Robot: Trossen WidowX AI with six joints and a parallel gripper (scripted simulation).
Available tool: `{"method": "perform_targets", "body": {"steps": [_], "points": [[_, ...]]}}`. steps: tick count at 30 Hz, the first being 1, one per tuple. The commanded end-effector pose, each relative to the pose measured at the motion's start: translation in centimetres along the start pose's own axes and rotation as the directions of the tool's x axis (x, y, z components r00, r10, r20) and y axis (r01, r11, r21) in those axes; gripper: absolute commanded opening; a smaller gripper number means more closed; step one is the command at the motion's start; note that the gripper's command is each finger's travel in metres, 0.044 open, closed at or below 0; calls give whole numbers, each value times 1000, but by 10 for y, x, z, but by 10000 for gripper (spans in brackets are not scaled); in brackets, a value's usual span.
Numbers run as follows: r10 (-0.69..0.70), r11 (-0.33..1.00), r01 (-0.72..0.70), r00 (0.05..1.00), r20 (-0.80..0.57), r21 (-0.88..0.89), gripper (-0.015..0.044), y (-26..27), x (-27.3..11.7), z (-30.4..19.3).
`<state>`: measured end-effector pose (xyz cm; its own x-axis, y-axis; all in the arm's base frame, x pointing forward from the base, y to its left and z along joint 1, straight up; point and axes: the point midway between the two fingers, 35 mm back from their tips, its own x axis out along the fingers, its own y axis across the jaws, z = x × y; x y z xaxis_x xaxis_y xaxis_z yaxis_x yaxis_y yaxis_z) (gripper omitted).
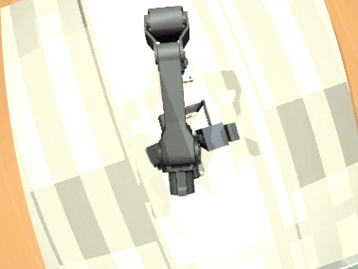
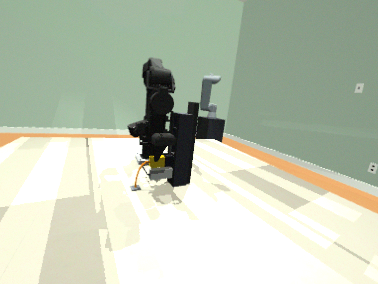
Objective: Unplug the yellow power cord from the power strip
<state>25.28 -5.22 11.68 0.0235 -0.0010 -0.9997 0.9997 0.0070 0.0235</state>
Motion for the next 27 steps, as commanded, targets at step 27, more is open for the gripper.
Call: {"method": "perform_targets", "body": {"steps": [27], "points": [[0, 1000, 0, 1000, 3, 1, 0, 2, 0, 19]]}}
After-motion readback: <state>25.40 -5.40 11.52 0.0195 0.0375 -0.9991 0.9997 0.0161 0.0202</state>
